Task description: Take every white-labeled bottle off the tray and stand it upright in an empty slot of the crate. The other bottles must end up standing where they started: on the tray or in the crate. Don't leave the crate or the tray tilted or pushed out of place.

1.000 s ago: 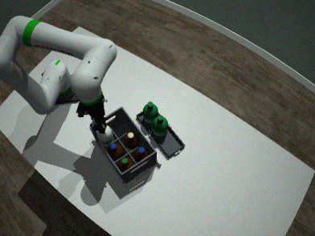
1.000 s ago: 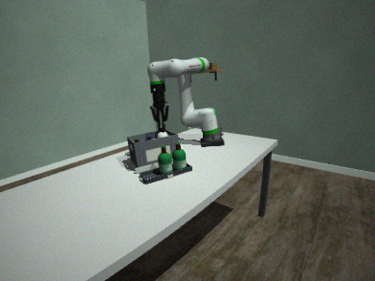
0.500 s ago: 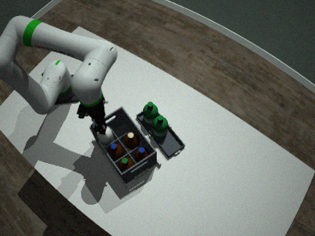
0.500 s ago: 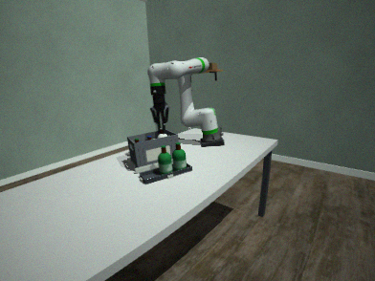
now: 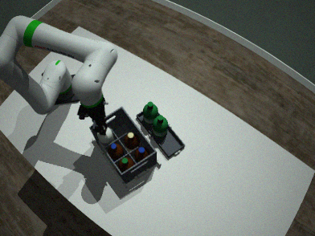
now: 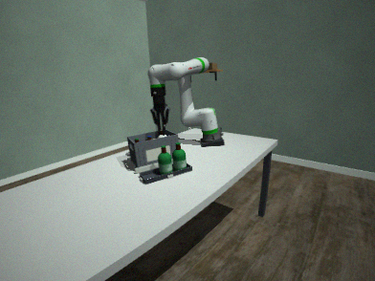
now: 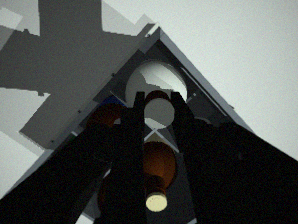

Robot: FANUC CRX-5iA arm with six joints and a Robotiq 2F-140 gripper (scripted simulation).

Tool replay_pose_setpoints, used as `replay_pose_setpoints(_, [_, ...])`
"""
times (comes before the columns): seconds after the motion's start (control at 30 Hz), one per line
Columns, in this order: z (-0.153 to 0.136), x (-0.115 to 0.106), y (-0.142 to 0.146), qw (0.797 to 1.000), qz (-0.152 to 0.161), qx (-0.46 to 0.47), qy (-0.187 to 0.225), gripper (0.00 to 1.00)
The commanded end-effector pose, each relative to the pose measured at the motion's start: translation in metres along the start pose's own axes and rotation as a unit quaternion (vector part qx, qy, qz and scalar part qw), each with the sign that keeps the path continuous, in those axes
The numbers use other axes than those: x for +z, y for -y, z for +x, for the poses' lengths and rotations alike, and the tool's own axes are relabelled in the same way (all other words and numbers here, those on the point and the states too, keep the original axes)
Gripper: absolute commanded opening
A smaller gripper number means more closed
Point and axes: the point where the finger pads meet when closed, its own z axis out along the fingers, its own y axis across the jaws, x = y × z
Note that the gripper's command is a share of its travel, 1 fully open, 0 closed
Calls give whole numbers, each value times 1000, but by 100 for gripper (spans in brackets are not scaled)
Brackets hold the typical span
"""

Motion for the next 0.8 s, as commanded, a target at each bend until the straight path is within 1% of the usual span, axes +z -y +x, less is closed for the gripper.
replay_pose_setpoints(0.0, [0,1,0,1000,1,0,1,10])
replay_pose_setpoints(0.77, [0,7,0,1000,1,0,1,10])
